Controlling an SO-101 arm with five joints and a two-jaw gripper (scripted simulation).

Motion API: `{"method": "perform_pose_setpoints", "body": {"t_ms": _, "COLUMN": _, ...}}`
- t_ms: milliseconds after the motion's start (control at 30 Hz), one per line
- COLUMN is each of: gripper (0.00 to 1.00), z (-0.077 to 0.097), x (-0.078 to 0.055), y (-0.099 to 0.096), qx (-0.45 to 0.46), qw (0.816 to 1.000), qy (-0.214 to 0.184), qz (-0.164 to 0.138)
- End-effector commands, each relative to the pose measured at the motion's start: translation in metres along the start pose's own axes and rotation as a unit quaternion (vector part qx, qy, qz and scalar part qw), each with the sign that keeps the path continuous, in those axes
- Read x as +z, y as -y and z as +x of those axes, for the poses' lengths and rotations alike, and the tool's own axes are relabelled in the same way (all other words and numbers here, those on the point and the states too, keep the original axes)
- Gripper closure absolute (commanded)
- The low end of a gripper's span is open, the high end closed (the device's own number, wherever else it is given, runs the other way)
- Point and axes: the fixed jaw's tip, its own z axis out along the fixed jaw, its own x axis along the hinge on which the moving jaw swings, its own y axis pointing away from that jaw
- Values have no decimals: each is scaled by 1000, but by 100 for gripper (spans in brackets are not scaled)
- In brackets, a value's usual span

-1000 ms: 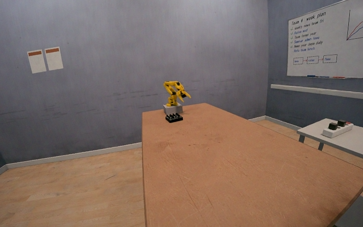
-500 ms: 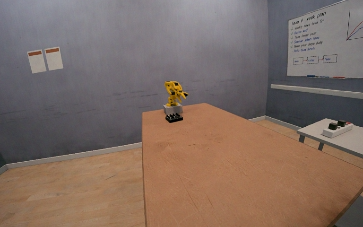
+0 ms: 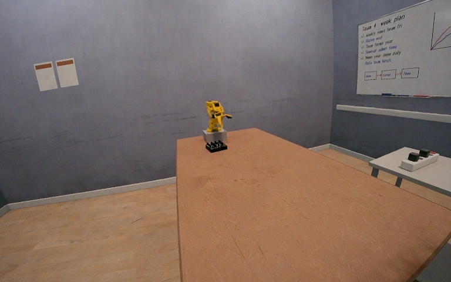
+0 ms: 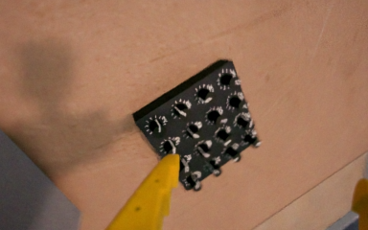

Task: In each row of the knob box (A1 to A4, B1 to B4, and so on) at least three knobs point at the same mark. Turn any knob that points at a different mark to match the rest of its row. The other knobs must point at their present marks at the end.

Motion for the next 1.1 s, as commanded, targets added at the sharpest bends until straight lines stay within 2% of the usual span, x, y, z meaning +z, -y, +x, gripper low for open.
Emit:
{"method": "perform_pose_setpoints", "body": {"t_ms": 0, "gripper": 60, "z": 9, "x": 2, "y": -2, "qx": 96, "qw": 995, "qy": -16, "qz": -6}}
{"method": "perform_pose_setpoints", "body": {"t_ms": 67, "gripper": 60, "z": 12, "x": 2, "y": -1, "qx": 140, "qw": 990, "qy": -20, "qz": -3}}
{"method": "perform_pose_setpoints", "body": {"t_ms": 133, "gripper": 60, "z": 12, "x": 2, "y": -1, "qx": 140, "qw": 990, "qy": -20, "qz": -3}}
{"method": "perform_pose_setpoints", "body": {"t_ms": 300, "gripper": 60, "z": 18, "x": 1, "y": 3, "qx": 241, "qw": 970, "qy": -29, "qz": 6}}
{"method": "perform_pose_setpoints", "body": {"t_ms": 633, "gripper": 60, "z": 29, "x": 1, "y": 9, "qx": 407, "qw": 912, "qy": -42, "qz": 23}}
{"method": "perform_pose_setpoints", "body": {"t_ms": 700, "gripper": 60, "z": 29, "x": 1, "y": 9, "qx": 407, "qw": 912, "qy": -42, "qz": 23}}
{"method": "perform_pose_setpoints", "body": {"t_ms": 1067, "gripper": 60, "z": 39, "x": 0, "y": 14, "qx": 531, "qw": 845, "qy": -49, "qz": 40}}
